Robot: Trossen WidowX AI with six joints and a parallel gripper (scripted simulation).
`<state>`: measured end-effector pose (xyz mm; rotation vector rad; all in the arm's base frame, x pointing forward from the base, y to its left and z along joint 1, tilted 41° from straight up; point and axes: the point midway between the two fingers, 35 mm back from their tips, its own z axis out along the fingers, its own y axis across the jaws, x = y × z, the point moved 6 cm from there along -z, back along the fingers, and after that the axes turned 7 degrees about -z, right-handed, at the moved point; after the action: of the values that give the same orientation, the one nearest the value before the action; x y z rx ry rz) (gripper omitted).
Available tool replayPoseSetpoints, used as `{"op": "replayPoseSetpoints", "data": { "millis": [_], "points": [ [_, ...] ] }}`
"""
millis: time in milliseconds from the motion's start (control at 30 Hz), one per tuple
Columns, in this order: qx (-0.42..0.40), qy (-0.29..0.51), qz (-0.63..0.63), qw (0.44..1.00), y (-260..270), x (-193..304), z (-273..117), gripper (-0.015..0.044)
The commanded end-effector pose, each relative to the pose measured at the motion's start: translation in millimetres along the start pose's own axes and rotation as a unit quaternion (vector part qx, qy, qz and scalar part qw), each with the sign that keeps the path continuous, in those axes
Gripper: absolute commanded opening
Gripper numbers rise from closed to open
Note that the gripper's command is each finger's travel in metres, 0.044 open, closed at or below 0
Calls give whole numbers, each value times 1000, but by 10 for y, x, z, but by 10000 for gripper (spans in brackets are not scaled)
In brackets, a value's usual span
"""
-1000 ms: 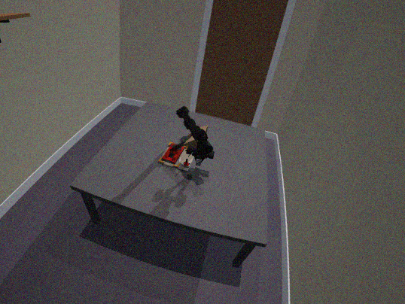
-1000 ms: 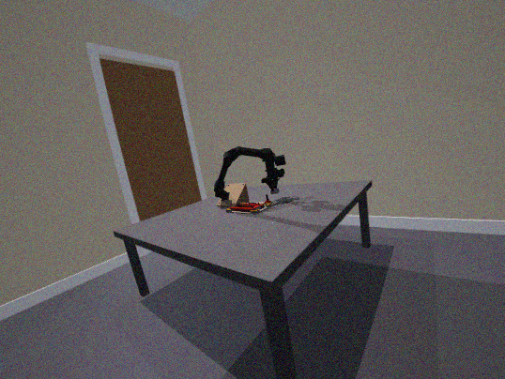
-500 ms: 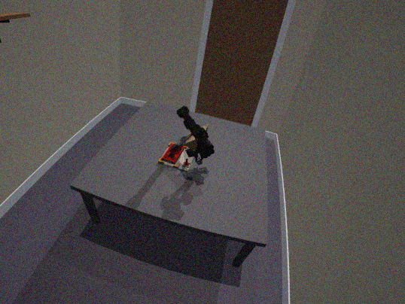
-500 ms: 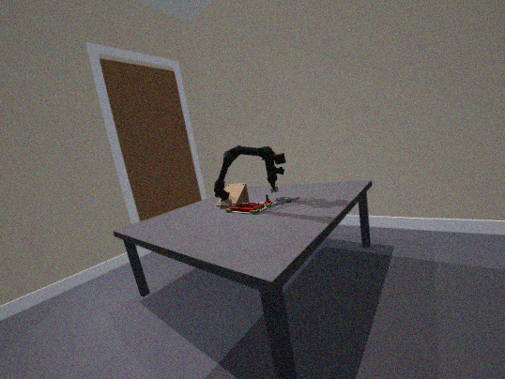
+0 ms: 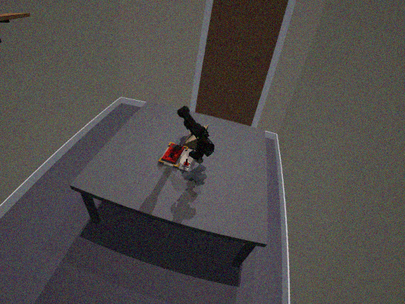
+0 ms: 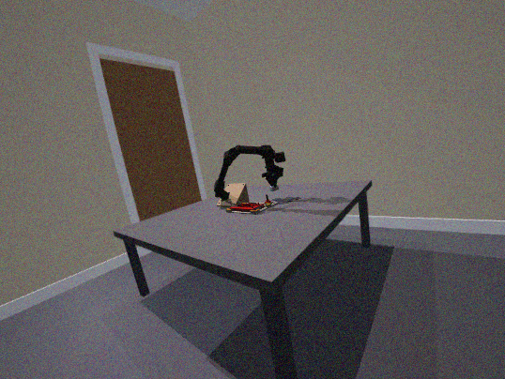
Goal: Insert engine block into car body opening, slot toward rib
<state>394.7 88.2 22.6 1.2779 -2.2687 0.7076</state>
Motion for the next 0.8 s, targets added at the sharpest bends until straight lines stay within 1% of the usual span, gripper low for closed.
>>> {"op": "replayPoseSetpoints", "data": {
  "millis": [0,367,767],
  "points": [
    [1,-3,-83,997,-6,-13,-60,0],
    [1,-3,-270,963,-4,-12,-137,0],
    [1,-2,-463,886,0,-9,-221,0]
  ]
}}
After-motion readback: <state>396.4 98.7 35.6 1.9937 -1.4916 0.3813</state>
